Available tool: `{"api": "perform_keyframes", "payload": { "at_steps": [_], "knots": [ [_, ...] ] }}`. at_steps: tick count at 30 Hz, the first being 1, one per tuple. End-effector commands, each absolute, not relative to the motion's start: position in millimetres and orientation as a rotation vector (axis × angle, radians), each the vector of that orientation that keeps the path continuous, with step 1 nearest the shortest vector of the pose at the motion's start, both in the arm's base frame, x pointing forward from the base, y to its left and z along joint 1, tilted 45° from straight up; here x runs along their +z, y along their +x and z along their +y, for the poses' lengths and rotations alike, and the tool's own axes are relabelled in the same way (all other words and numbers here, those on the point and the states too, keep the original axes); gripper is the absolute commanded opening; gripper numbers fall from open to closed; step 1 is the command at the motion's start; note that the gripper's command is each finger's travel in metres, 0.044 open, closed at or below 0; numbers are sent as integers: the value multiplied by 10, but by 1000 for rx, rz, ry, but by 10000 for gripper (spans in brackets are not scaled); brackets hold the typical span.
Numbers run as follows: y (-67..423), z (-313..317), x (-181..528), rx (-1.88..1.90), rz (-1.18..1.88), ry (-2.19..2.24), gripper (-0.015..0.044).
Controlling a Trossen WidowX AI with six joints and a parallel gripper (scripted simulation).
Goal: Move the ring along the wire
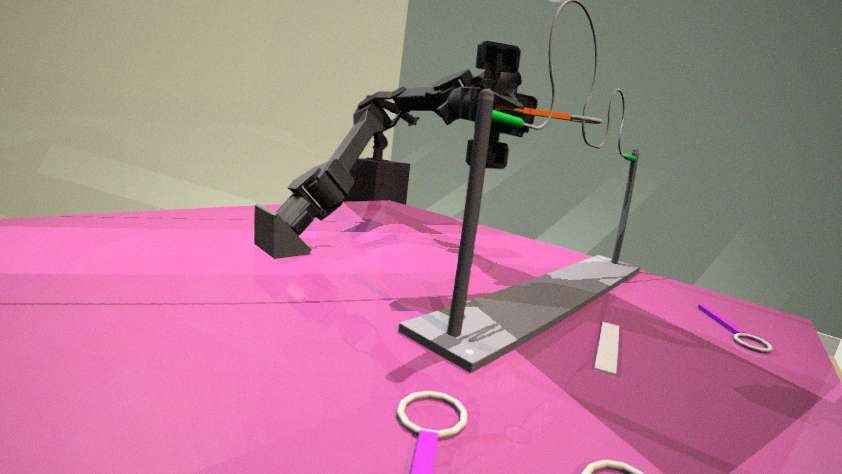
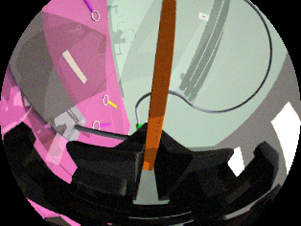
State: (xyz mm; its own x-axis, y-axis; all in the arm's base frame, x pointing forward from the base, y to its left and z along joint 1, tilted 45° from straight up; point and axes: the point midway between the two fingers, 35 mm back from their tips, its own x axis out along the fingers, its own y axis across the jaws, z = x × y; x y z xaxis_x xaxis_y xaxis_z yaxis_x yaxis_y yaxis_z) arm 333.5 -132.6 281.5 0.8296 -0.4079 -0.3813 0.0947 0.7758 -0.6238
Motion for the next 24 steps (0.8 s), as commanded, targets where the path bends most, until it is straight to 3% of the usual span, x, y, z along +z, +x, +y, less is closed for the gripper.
{"api": "perform_keyframes", "payload": {
  "at_steps": [1,24],
  "knots": [
    [3312,-1443,2940,-315,535,-720,-150],
    [3228,-1802,3568,-403,568,-1140,-150]
  ]
}}
